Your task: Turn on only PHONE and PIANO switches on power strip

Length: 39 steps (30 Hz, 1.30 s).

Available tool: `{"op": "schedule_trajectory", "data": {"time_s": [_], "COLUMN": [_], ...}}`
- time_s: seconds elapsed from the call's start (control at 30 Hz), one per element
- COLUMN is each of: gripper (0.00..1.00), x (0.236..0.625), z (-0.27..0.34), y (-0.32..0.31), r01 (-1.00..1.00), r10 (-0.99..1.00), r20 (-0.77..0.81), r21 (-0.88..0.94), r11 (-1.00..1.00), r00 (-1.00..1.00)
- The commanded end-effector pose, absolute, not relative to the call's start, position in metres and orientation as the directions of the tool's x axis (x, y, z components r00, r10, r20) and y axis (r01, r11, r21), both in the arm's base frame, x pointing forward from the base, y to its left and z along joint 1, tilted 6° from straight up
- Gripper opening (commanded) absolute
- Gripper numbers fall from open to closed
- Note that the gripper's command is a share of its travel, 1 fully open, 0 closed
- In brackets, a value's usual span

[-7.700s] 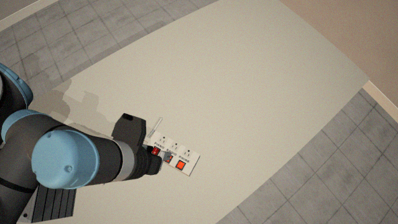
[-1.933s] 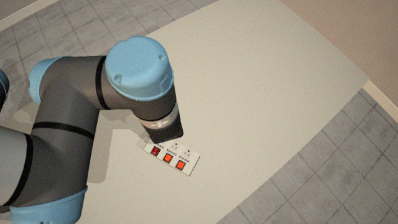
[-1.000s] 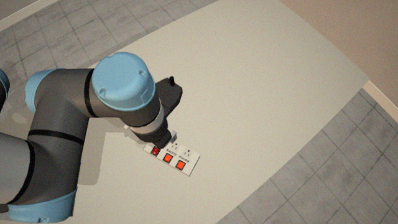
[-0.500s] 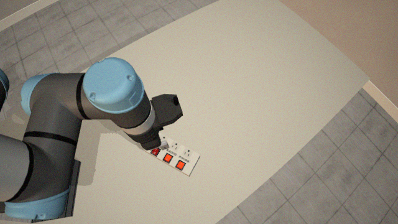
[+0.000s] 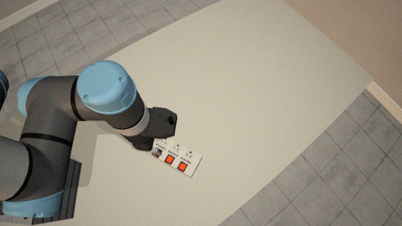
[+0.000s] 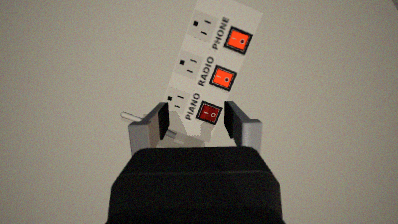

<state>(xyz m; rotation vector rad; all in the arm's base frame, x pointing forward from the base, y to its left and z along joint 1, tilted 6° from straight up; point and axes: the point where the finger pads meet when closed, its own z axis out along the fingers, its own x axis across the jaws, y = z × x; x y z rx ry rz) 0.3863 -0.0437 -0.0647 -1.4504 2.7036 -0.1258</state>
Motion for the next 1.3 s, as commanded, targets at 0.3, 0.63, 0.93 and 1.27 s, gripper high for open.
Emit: {"op": "schedule_trajectory", "data": {"time_s": [0.3,0.63,0.93,1.27], "gripper": [1.00,1.00,1.00,0.00], "x": [0.375,0.371,0.370,0.370], "z": [-0.070,-0.072,-0.072,-0.072], "y": [-0.044,-0.044,-0.044,-0.044], "r01": [-0.639,-0.580,-0.563,-0.563], "r10": [-0.645,-0.586,-0.570,-0.569], "r20": [-0.044,-0.052,-0.054,-0.054], "r21": [-0.104,-0.100,-0.099,-0.099], "r11": [0.763,0.808,0.820,0.820], "r00": [-0.763,-0.808,-0.820,-0.820]}}
